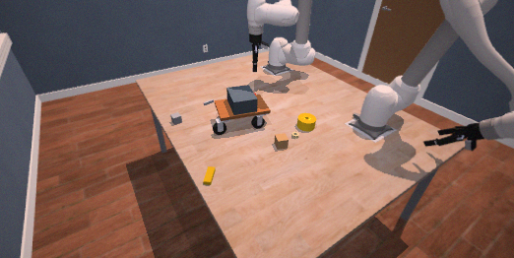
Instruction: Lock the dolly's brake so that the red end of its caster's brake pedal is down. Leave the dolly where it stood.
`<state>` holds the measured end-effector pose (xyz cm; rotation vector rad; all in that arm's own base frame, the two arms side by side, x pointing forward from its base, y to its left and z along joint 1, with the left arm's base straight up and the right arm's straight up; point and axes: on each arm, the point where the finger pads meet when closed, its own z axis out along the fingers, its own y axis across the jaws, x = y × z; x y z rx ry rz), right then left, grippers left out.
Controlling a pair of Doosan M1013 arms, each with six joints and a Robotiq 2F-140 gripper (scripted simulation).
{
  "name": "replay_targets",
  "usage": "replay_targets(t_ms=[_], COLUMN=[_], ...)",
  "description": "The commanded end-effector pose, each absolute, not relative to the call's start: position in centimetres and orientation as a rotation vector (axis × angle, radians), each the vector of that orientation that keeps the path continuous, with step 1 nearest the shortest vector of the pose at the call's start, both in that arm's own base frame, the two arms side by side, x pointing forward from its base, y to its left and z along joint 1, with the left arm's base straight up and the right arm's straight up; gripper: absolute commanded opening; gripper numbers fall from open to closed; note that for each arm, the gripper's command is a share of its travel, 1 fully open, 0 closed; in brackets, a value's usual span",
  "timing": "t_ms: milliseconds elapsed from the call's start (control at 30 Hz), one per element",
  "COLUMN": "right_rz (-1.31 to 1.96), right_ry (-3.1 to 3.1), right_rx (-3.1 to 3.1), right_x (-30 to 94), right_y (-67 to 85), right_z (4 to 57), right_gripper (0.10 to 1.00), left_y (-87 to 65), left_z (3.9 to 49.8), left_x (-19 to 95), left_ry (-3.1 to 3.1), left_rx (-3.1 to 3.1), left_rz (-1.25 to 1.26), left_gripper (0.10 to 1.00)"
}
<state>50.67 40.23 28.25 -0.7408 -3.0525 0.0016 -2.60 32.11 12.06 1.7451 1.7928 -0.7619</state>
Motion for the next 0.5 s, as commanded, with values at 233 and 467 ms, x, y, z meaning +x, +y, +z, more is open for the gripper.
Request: replay_targets(t_ms=[233, 467], right_rz=[0.000, 0.000], right_ry=[-3.053, -3.053], right_rx=[-0.742, -0.742], right_x=[50.7, 50.7], right_y=[40.2, 40.3], right_z=[27.2, 25.4], right_gripper=[0.099, 0.099], left_y=[32.1, 32.1], left_z=[12.1, 12.1], left_x=[-2.6, -2.6], left_ry=[1.794, 1.794], left_rx=[1.746, 1.746], left_rz=[-0.762, -0.762], left_gripper=[1.000, 1.000])
